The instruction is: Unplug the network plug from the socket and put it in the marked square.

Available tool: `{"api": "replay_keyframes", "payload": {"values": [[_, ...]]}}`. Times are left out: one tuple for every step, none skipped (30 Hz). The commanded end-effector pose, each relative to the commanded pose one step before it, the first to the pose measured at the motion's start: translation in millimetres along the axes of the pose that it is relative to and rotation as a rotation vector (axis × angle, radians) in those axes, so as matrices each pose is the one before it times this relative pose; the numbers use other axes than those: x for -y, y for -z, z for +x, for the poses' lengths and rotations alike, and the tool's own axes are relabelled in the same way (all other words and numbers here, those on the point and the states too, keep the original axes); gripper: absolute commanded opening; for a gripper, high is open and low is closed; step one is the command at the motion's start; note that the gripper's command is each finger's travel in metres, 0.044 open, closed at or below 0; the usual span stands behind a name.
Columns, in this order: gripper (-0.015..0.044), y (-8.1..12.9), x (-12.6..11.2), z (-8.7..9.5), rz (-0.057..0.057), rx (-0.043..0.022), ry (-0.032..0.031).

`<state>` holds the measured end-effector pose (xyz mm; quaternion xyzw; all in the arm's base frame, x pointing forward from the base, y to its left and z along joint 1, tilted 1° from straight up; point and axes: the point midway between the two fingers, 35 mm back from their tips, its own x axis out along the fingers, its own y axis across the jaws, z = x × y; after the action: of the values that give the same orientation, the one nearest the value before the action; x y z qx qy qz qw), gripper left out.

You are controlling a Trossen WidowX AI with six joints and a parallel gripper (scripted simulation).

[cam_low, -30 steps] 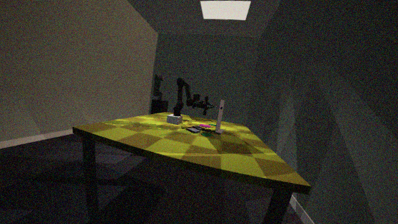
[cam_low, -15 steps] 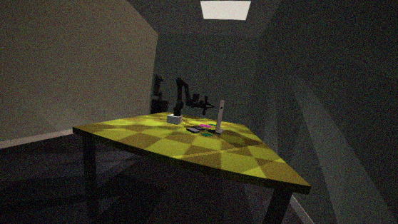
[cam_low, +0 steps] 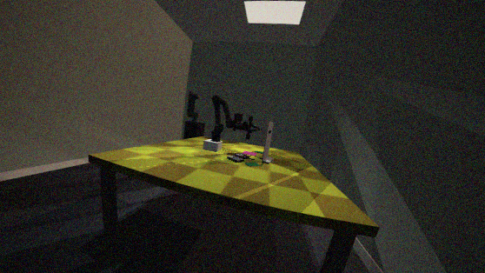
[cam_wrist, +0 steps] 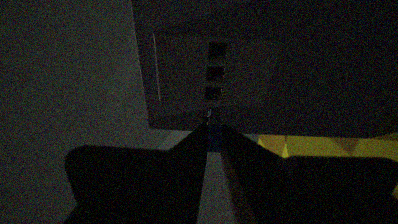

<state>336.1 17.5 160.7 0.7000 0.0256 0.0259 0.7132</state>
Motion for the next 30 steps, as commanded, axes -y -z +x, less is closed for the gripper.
{"api": "replay_keyframes", "payload": {"values": [[0.0000,-0.18,-10.08,0.11,0.0011,-0.00244,-0.01249],[0.0000,-0.11,-1.55,-0.36,0.0002,0.00008,0.00018],[0.0000,-0.11,-1.55,-0.38,0.0002,0.00008,0.00018],[0.0000,-0.11,-1.55,-0.41,0.0002,0.00008,0.00018],[0.0000,-0.11,-1.55,-0.43,0.0002,0.00008,0.00019],[0.0000,-0.10,-1.55,-0.46,0.0002,0.00008,0.00019],[0.0000,-0.10,-1.55,-0.49,0.0002,0.00008,0.00019],[0.0000,-0.10,-1.55,-0.51,0.0002,0.00008,0.00019],[0.0000,-0.10,-1.54,-0.54,0.0002,0.00008,0.00020],[0.0000,-0.10,-1.54,-0.56,0.0002,0.00008,0.00020],[0.0000,-0.09,-1.54,-0.59,0.0002,0.00008,0.00020],[0.0000,-0.09,-1.54,-0.62,0.0002,0.00008,0.00021],[0.0000,-0.09,-1.53,-0.64,0.0002,0.00008,0.00021],[0.0000,-0.09,-1.53,-0.67,0.0002,0.00008,0.00021],[0.0000,-0.09,-1.52,-0.69,0.0002,0.00008,0.00021],[0.0000,-0.08,-1.52,-0.72,0.0002,0.00008,0.00022],[0.0000,-0.08,-1.51,-0.75,0.0002,0.00008,0.00022],[0.0000,-0.08,-1.51,-0.77,0.0002,0.00008,0.00022],[0.0000,-0.08,-1.50,-0.80,0.0002,0.00008,0.00023],[0.0000,-0.08,-1.50,-0.82,0.0002,0.00008,0.00023],[0.0000,-0.07,-1.49,-0.85,0.0002,0.00008,0.00023],[0.0000,-0.07,-1.48,-0.88,0.0002,0.00008,0.00023],[0.0000,-0.07,-1.47,-0.90,0.0002,0.00008,0.00024],[0.0000,-0.07,-1.47,-0.93,0.0002,0.00008,0.00024],[0.0000,-0.06,-1.46,-0.95,0.0002,0.00008,0.00024],[0.0000,-0.06,-1.45,-0.98,0.0002,0.00008,0.00024],[0.0000,-0.06,-1.44,-1.01,0.0002,0.00008,0.00025],[0.0000,-0.06,-1.43,-1.03,0.0002,0.00008,0.00025],[0.0000,-0.04,-1.17,-0.87,0.0001,0.00007,0.00021],[0.0000,-0.03,-0.70,-0.53,0.0001,0.00004,0.00013]]}}
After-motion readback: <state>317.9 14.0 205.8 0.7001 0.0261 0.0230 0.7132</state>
